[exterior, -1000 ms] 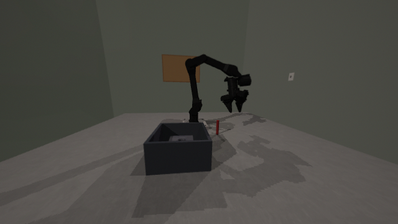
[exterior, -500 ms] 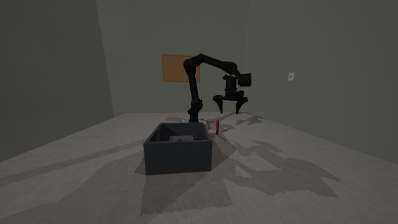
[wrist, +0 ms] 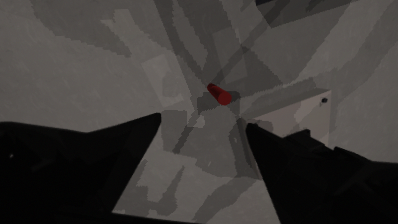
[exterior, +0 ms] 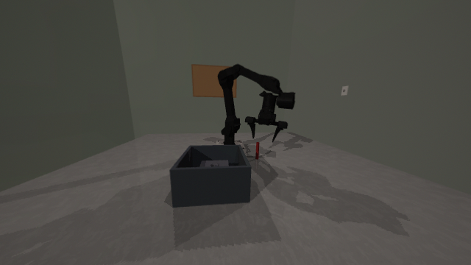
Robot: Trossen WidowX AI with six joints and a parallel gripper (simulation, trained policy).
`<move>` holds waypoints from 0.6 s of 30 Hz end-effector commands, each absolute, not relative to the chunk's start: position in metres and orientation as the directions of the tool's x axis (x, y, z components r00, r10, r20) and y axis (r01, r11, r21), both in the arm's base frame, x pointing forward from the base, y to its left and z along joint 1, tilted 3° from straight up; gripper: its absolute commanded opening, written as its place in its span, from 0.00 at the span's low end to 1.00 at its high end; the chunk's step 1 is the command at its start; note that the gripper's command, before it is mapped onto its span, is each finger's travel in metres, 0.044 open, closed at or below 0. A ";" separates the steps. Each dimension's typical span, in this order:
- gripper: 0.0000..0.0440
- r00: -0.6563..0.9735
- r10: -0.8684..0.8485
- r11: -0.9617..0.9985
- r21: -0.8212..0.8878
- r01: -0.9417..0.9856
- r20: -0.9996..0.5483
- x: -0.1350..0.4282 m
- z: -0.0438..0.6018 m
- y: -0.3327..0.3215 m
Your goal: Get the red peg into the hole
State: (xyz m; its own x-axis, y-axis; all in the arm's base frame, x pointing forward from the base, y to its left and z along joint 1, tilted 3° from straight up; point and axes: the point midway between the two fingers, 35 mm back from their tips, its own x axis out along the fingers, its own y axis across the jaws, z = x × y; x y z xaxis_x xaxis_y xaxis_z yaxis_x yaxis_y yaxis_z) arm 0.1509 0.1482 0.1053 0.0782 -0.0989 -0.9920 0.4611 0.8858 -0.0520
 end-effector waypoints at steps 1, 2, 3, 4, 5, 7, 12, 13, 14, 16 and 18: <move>0.98 0.056 -0.104 0.851 -0.060 0.521 -0.993 0.153 0.096 0.143; 0.98 0.053 -0.105 0.842 -0.061 0.536 -0.993 0.154 0.093 0.141; 0.98 0.050 -0.106 0.833 -0.061 0.549 -0.993 0.155 0.090 0.140; 0.98 0.049 -0.107 0.826 -0.061 0.561 -0.993 0.156 0.087 0.138; 0.98 0.048 -0.108 0.818 -0.062 0.571 -0.993 0.157 0.083 0.137; 0.97 0.047 -0.110 0.806 -0.062 0.588 -0.993 0.159 0.076 0.135; 0.94 0.051 -0.121 0.790 -0.065 0.610 -0.991 0.164 0.059 0.129; 0.93 0.051 -0.124 0.788 -0.067 0.612 -0.991 0.164 0.056 0.128; 0.90 0.050 -0.126 0.786 -0.069 0.614 -0.991 0.165 0.053 0.127; 0.80 0.046 -0.132 0.782 -0.075 0.618 -0.990 0.165 0.047 0.126; 0.68 0.039 -0.139 0.778 -0.085 0.623 -0.990 0.166 0.042 0.124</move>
